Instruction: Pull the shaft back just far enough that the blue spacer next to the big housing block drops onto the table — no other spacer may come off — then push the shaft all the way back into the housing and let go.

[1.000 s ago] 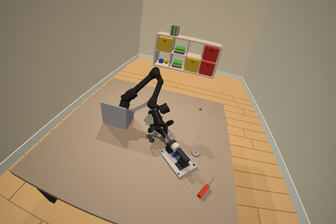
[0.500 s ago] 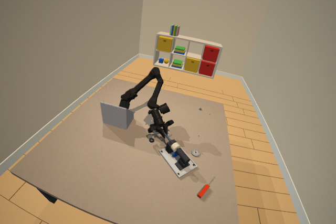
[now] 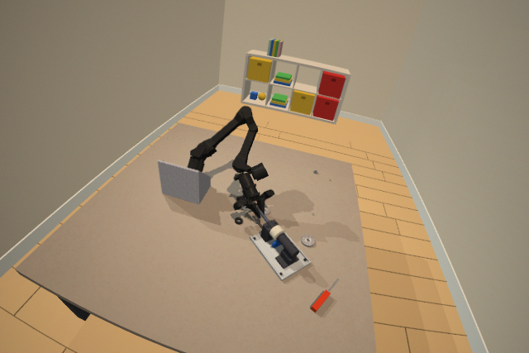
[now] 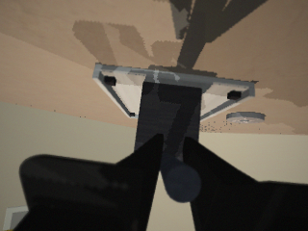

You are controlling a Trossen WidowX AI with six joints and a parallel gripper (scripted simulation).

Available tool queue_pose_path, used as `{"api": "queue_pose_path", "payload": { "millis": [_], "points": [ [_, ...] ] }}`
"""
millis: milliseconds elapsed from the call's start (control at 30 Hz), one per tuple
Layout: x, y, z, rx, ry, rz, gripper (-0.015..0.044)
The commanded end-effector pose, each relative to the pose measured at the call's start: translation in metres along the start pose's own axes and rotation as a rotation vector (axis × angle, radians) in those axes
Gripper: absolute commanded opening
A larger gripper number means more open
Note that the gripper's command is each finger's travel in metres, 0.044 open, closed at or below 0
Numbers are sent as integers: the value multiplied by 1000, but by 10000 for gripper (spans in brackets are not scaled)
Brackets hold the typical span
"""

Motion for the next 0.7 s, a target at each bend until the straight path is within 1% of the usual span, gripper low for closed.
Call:
{"api": "queue_pose_path", "payload": {
  "millis": [0, 667],
  "points": [
    [0, -2, -1, 2, 2, 1, 0],
    [0, -9, -5, 3, 2, 1, 0]
  ]
}}
Point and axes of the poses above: the point midway between the two fingers, 35 mm back from their tips, its own y axis back along the fingers, its own x axis across the jaws, z = x × y, the point moved 4 cm from there along y, back along the fingers, and after that the axes turned 7 degrees about y, right-handed, at the moved point
